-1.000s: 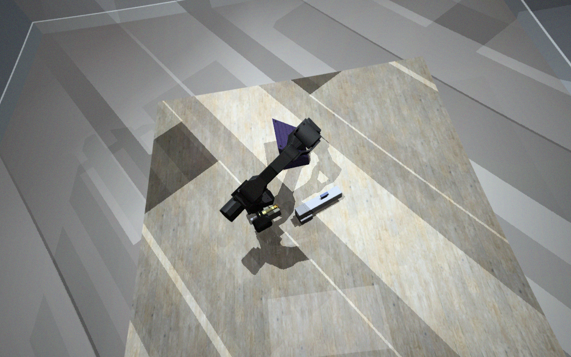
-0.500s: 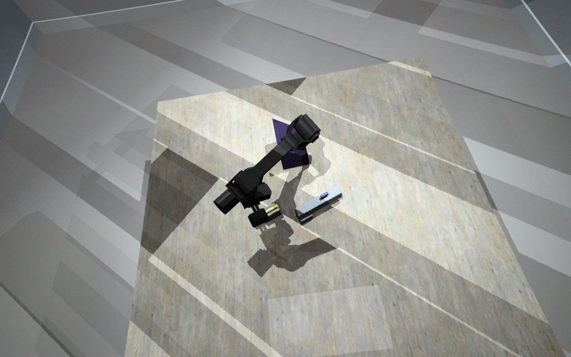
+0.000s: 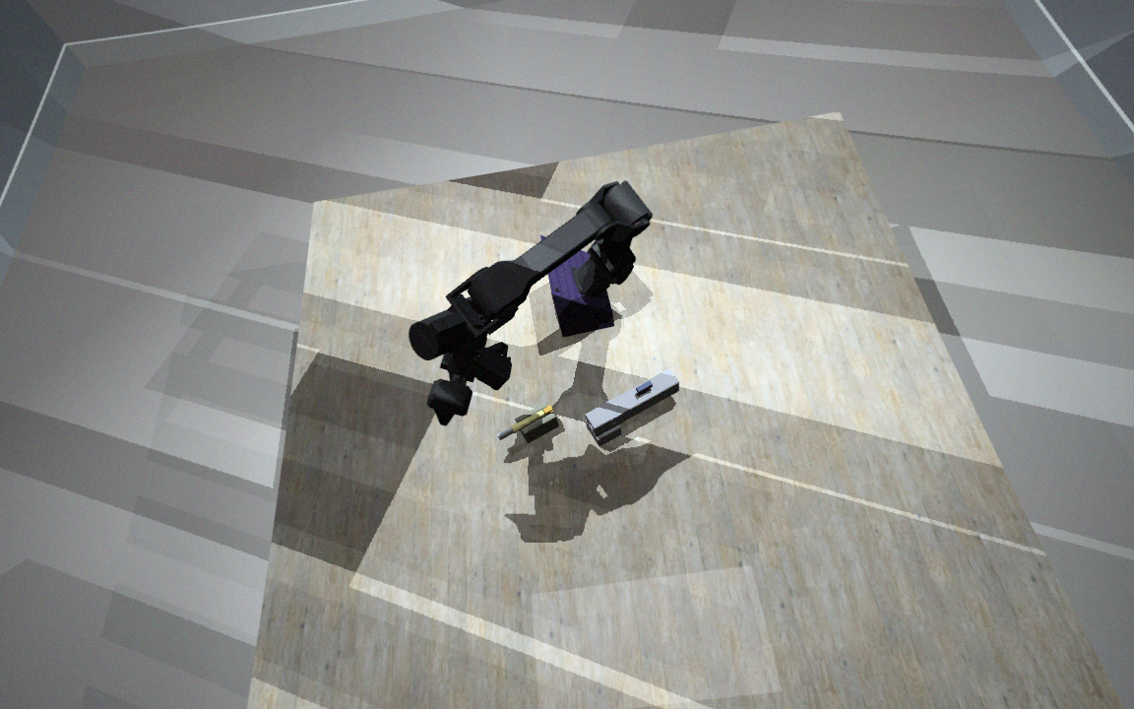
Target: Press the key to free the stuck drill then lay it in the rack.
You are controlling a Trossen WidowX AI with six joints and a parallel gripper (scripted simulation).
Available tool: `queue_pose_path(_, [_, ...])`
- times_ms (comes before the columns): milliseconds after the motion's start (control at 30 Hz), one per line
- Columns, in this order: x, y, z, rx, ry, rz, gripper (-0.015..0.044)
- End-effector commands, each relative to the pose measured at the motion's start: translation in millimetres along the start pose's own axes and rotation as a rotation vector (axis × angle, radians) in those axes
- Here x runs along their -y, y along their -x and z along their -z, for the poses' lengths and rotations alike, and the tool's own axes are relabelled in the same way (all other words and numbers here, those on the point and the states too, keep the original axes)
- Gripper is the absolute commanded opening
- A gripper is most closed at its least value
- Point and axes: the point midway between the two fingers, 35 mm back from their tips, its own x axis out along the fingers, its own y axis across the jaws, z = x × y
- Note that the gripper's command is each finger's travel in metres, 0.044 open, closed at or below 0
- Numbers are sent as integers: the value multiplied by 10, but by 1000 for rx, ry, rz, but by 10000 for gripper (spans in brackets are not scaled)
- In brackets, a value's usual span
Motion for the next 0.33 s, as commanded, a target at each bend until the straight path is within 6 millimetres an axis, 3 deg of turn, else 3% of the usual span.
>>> queue_pose_path(0, [178, 366, 284, -119, -178, 122, 440])
queue_pose_path(300, [451, 1432, 832, -327, -616, 492, 440])
